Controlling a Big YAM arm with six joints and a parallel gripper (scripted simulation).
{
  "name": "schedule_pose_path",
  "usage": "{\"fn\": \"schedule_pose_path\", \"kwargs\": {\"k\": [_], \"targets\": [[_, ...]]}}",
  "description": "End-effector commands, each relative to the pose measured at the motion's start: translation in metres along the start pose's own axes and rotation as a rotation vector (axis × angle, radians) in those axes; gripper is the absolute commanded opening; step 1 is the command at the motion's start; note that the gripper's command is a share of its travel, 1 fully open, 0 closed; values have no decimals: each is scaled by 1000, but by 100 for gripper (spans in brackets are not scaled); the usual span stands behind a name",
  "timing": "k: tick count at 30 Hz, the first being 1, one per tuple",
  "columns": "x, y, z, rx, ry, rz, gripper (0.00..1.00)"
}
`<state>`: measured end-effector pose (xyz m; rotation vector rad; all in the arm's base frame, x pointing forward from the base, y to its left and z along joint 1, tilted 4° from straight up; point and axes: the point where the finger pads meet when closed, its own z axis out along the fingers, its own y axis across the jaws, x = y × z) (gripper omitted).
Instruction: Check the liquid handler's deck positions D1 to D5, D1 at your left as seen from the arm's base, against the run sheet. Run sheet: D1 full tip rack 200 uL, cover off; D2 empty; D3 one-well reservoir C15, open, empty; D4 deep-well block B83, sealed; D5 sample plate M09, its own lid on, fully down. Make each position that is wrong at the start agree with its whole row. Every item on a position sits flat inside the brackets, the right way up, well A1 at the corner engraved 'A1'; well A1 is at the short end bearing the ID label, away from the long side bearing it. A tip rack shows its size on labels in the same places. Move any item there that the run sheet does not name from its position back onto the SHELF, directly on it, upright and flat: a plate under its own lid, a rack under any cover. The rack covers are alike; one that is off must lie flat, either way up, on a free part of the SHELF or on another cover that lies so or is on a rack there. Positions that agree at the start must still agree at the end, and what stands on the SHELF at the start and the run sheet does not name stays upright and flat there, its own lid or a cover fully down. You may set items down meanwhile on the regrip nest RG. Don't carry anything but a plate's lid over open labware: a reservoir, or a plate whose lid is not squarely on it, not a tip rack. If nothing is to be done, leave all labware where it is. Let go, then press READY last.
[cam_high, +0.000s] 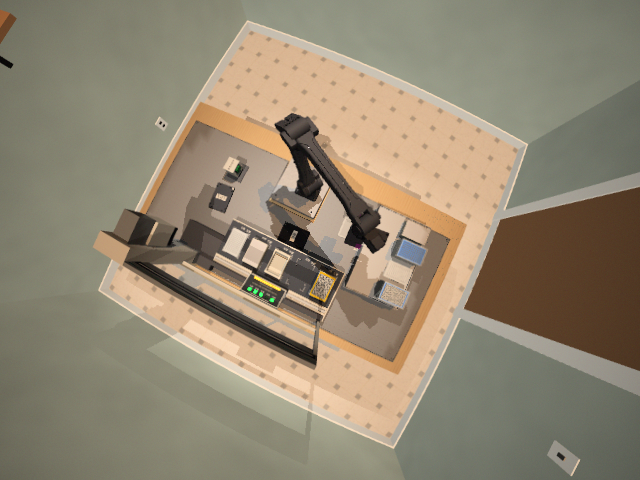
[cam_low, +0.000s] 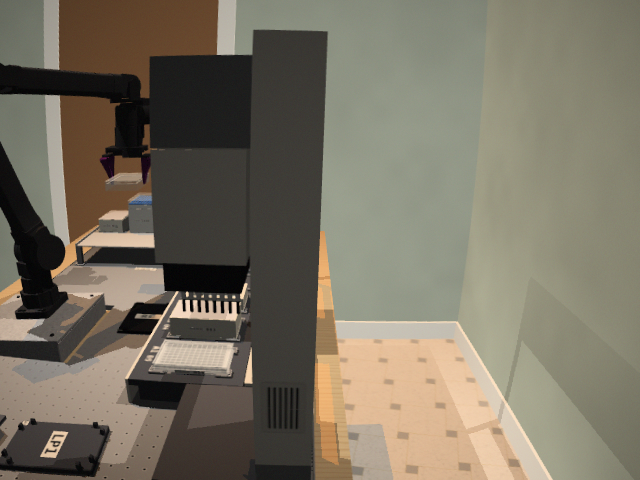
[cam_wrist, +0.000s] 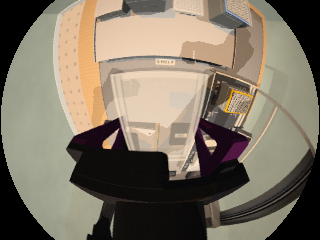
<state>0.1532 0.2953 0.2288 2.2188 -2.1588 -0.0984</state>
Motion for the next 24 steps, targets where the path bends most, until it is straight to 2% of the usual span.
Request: {"fn": "schedule_pose_path", "kwargs": {"k": [1,4,6,7,9,16,21,24], "targets": [[-2,21,-9,7,-16,28,0],[-3,36,-9,7,-16,28,0],[-3,36,-9,7,-16,28,0],[-7,38,-1,0,2,30,0],[-3,51,-9,7,-16,28,0],[-7,85,-11,6,-22,28,0],[-8,110,-6,1,-7,29,0],[-11,114,-3,1,-4,29,0]]}}
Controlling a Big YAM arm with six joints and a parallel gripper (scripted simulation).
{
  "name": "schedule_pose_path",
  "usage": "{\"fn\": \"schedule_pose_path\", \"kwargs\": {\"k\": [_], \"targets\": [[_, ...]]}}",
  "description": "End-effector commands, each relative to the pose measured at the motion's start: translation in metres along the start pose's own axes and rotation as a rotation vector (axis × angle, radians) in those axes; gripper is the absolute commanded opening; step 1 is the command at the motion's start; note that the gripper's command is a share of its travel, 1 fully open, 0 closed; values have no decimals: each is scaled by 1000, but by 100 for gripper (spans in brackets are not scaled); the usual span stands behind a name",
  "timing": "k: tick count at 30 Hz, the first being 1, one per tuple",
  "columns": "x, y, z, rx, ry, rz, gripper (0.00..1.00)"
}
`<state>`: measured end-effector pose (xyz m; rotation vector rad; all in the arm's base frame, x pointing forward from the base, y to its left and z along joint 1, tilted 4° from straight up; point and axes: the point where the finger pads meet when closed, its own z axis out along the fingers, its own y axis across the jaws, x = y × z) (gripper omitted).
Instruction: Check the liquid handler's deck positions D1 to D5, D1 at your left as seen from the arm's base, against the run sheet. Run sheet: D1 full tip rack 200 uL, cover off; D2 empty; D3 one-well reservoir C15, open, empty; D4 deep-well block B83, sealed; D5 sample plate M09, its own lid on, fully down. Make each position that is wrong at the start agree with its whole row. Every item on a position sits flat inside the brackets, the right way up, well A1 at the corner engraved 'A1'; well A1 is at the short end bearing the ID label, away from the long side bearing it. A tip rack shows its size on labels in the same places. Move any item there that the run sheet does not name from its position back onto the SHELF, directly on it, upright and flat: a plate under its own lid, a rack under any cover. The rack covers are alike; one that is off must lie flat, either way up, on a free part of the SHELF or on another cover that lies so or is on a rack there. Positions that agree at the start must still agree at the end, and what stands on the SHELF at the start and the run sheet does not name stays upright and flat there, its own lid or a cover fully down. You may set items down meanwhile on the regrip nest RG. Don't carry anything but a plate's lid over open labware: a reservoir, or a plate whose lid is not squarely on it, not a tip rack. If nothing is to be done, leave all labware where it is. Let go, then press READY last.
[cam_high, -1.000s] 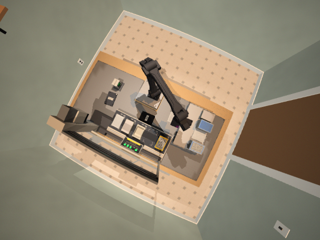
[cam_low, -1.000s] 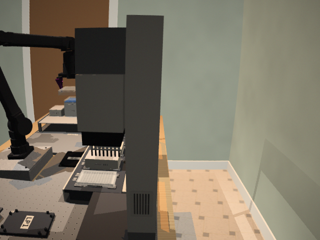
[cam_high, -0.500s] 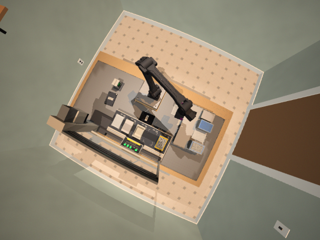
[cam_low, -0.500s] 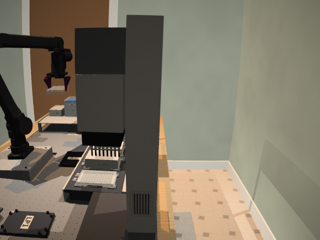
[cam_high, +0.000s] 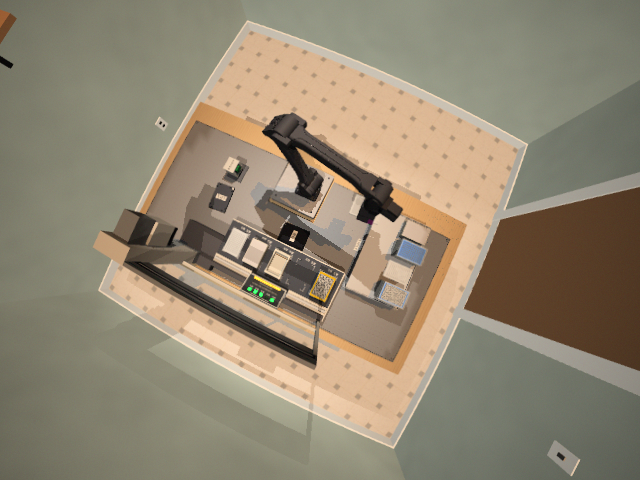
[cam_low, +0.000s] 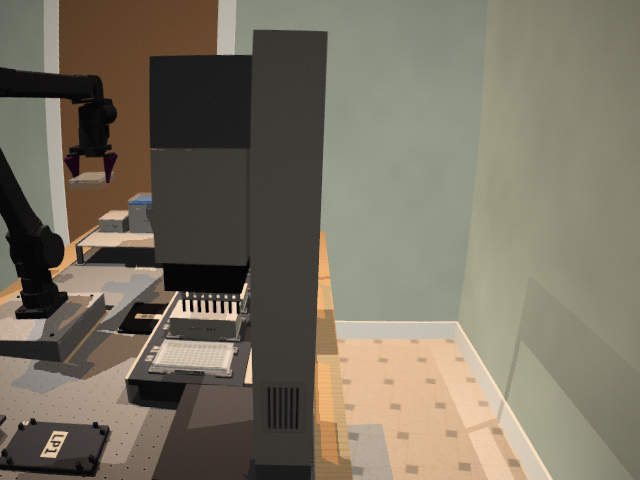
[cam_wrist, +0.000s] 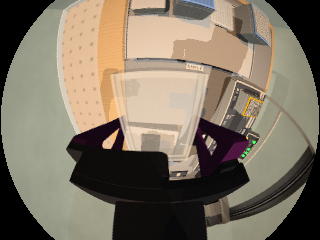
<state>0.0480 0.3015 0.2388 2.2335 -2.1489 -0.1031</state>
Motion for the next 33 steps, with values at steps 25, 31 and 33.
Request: {"fn": "schedule_pose_path", "kwargs": {"k": [25,31,33], "targets": [[-85,39,-22,5,-70,46,0],[-115,38,-21,5,-66,42,0],[-115,38,-21,5,-66,42,0]]}}
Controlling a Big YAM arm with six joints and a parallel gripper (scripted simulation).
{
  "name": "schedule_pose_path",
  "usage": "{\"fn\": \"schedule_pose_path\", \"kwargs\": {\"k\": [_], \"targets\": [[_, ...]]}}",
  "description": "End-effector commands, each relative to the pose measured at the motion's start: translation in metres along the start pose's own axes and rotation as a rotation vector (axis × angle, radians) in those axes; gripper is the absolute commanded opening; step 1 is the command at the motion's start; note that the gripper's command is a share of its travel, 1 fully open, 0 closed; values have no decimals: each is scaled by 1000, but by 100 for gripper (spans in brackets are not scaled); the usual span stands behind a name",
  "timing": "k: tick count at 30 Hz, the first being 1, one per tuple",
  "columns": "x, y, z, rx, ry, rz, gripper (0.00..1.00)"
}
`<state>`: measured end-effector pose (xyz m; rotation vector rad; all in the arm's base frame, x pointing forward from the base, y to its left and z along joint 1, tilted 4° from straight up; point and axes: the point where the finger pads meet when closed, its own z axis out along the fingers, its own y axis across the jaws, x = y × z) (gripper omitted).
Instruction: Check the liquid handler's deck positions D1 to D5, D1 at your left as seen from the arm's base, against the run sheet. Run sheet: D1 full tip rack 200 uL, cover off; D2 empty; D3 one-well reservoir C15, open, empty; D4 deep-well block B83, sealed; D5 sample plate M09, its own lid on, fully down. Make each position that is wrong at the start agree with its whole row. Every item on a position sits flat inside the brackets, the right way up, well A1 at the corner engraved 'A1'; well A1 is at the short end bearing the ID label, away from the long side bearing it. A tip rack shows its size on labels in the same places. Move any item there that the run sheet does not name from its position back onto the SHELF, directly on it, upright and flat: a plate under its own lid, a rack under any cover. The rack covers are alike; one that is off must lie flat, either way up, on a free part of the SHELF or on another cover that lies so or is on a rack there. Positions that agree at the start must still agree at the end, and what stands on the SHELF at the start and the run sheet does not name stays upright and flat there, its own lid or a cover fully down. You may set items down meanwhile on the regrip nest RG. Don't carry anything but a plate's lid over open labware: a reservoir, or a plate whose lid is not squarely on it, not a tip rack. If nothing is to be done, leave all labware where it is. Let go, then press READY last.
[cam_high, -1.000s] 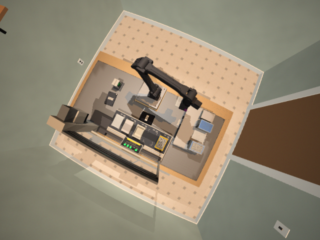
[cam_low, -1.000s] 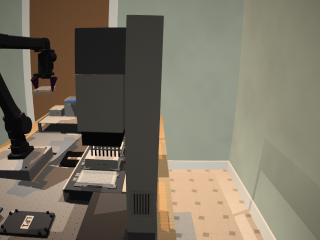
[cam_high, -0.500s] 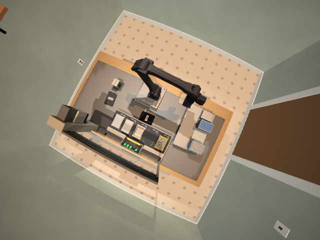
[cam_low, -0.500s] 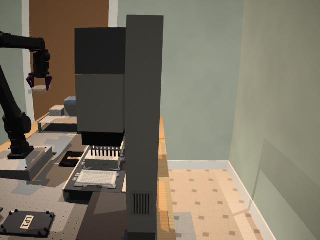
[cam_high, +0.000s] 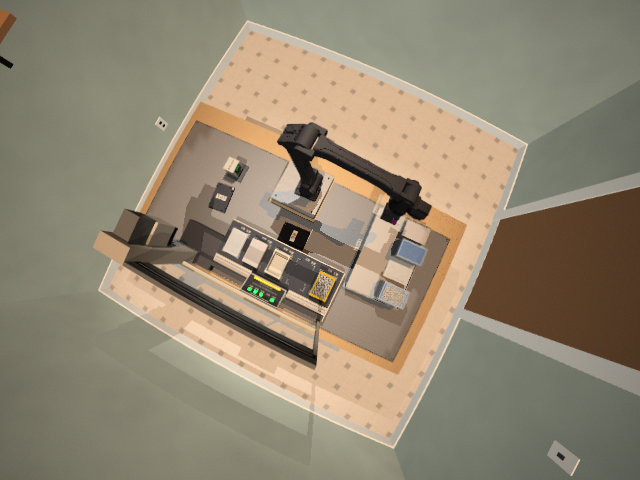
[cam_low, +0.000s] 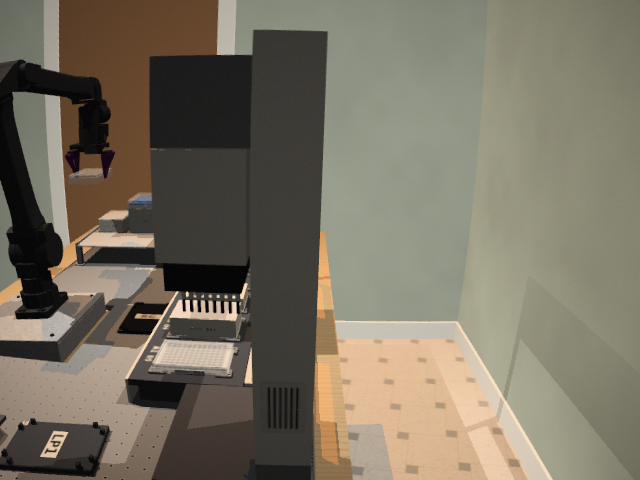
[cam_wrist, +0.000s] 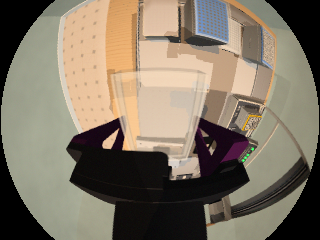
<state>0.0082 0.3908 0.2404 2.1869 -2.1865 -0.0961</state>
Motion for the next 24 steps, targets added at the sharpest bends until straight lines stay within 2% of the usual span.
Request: {"fn": "schedule_pose_path", "kwargs": {"k": [1,11,17,18,19,24], "targets": [[-26,3,-24,5,-62,4,0],[-72,3,-24,4,-52,0,0],[-65,-1,-20,4,-53,-1,0],[-65,5,-33,5,-71,-3,0],[-65,-1,-20,4,-53,-1,0],[-65,-1,-20,4,-53,-1,0]]}}
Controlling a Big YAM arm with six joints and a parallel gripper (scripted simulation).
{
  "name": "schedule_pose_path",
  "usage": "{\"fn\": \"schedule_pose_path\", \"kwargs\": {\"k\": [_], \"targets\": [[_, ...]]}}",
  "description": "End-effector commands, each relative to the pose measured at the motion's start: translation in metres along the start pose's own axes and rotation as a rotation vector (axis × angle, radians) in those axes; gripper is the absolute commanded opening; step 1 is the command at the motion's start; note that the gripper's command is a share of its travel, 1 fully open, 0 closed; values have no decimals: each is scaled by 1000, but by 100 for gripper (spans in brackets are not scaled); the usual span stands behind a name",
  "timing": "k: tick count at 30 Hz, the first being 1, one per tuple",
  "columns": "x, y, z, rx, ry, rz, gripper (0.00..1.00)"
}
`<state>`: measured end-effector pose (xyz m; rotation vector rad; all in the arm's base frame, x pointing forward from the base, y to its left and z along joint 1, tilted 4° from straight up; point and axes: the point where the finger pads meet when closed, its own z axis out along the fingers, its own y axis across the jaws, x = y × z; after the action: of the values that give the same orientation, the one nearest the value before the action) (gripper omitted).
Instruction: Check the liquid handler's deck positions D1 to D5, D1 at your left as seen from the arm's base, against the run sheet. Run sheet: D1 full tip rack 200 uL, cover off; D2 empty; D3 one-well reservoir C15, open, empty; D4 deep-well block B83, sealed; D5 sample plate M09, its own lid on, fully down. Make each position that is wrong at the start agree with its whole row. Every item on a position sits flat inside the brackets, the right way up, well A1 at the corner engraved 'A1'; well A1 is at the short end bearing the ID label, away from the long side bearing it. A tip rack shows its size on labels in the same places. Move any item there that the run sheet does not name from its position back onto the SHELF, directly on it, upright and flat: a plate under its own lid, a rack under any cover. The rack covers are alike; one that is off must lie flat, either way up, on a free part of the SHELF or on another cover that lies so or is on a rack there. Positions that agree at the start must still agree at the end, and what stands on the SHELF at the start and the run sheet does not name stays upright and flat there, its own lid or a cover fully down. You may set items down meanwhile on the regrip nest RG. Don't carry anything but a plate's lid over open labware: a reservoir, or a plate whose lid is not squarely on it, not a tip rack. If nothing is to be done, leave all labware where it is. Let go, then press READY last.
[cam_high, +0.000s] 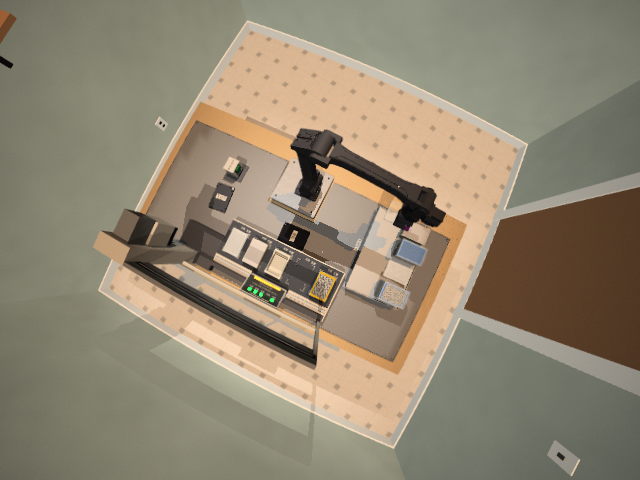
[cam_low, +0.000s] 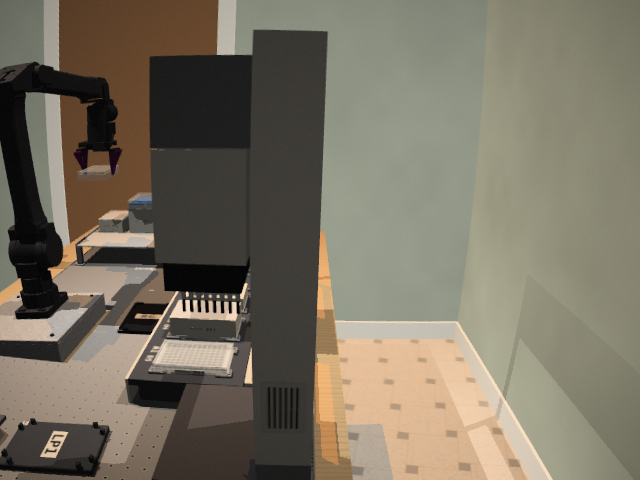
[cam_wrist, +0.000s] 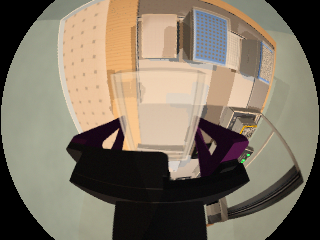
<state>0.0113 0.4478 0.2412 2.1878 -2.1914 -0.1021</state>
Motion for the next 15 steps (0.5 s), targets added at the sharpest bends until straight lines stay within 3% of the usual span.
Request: {"fn": "schedule_pose_path", "kwargs": {"k": [1,4,5,7,8,10,11,15], "targets": [[-8,2,-20,3,-47,-2,0],[-8,2,-20,3,-47,-2,0],[-13,8,-28,4,-56,-4,0],[-8,2,-20,3,-47,-2,0],[-14,8,-28,4,-58,-4,0],[-14,8,-28,4,-58,-4,0],[-9,3,-20,3,-47,-2,0],[-15,8,-26,4,-53,-4,0]]}}
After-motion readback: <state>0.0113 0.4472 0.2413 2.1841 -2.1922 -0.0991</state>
